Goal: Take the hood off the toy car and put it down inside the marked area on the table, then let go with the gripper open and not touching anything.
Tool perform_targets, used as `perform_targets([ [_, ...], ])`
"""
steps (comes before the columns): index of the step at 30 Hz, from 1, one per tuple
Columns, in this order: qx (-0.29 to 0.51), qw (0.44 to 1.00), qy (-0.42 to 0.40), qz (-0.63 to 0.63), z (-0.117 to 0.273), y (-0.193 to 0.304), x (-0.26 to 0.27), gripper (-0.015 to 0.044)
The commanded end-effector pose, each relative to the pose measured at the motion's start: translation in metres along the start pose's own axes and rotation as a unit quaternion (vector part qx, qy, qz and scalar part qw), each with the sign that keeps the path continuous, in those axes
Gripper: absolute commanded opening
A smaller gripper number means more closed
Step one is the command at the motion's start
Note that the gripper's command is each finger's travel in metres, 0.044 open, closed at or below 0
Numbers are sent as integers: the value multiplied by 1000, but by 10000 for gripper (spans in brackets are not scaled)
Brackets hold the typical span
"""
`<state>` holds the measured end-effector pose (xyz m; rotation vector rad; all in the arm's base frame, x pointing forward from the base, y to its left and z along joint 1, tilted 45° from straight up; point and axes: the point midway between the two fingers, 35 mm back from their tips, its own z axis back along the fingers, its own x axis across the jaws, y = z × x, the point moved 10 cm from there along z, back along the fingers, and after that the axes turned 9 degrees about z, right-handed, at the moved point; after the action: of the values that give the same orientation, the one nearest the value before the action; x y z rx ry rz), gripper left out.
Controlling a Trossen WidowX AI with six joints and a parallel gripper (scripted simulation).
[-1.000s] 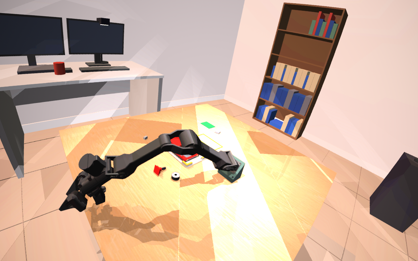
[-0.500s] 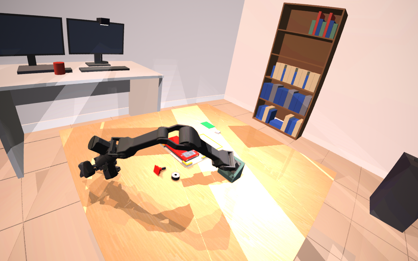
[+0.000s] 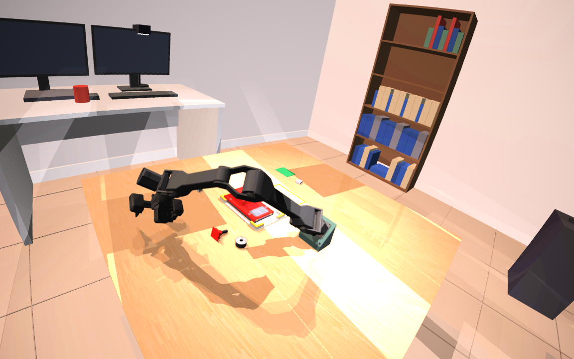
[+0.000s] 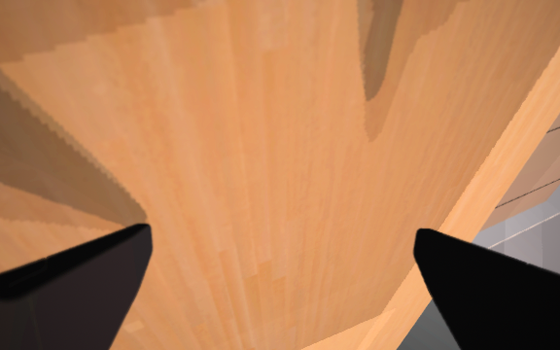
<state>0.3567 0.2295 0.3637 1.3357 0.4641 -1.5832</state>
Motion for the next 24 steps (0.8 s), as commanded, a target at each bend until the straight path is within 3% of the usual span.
perform_targets([
  [1, -4, 995, -43, -85, 4, 14, 25, 440],
  [7, 1, 969, -104, -223, 16, 32, 62, 440],
  [13, 17, 908, -166, -384, 35, 50, 105, 440],
  [19, 53, 771, -233, -590, 69, 68, 162, 440],
  [24, 95, 608, -268, -741, 104, 77, 203, 440],
])
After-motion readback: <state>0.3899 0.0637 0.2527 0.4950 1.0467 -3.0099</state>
